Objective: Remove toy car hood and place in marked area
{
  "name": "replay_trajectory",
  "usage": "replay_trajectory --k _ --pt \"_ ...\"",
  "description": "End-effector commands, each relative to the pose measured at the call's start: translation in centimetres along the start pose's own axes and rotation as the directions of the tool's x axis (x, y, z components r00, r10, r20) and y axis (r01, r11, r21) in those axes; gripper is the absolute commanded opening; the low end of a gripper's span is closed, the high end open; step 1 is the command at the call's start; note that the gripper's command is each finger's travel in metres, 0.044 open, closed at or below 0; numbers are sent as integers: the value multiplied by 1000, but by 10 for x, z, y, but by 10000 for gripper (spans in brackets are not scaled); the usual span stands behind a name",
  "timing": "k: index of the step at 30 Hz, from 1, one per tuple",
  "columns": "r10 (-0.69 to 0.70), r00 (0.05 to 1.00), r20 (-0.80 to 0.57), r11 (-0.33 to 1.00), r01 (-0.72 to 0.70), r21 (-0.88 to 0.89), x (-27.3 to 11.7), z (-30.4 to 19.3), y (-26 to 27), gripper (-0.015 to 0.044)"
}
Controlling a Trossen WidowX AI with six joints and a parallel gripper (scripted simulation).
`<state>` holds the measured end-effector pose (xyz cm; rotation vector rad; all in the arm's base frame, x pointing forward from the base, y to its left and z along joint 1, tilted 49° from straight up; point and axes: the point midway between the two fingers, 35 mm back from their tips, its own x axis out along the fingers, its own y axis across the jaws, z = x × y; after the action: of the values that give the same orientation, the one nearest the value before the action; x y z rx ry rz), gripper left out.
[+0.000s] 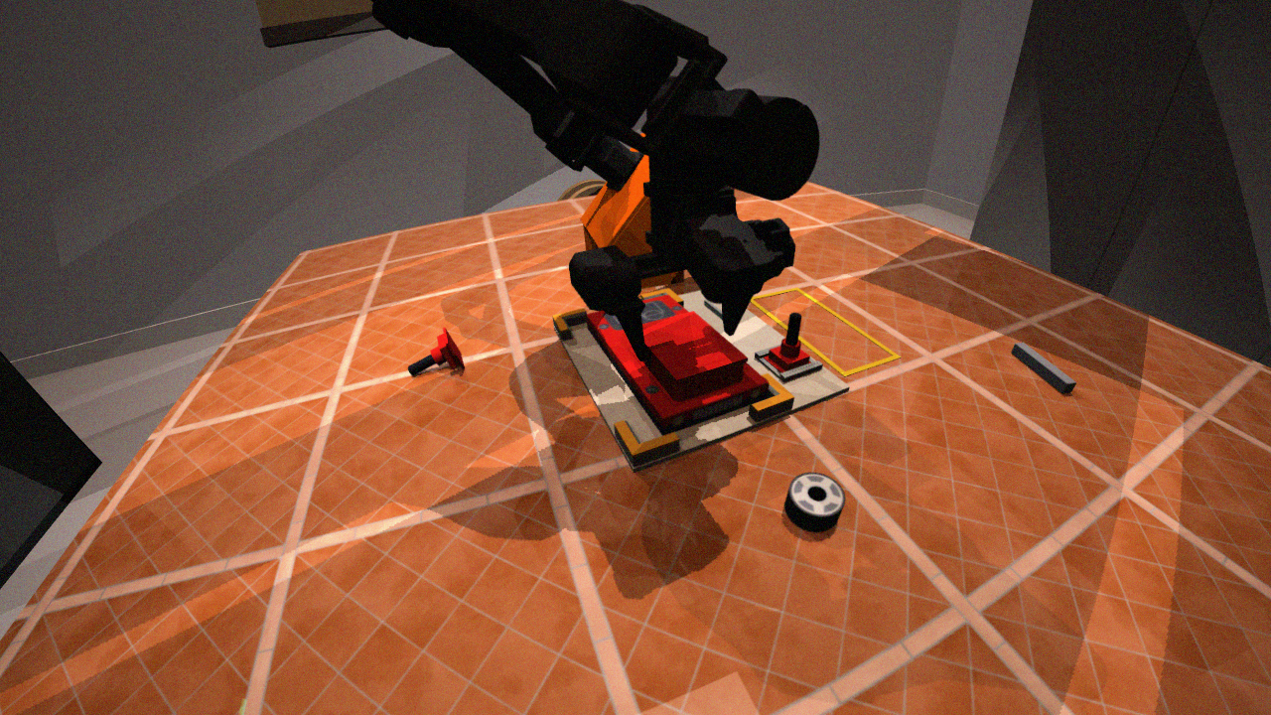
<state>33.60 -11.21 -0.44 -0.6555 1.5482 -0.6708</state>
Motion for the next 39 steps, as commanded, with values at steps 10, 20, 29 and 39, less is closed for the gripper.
replay_trajectory --k 10,20,29,39 --pt "-6 1000 -2 1000 6 -7 8 0 0 440" --pt "-6 1000 -2 1000 6 -7 13 0 0 440" --pt "-1 1000 0 1000 1 0 10 0 0 302" --pt "0 1000 0 1000 0 0 8 0 0 117"
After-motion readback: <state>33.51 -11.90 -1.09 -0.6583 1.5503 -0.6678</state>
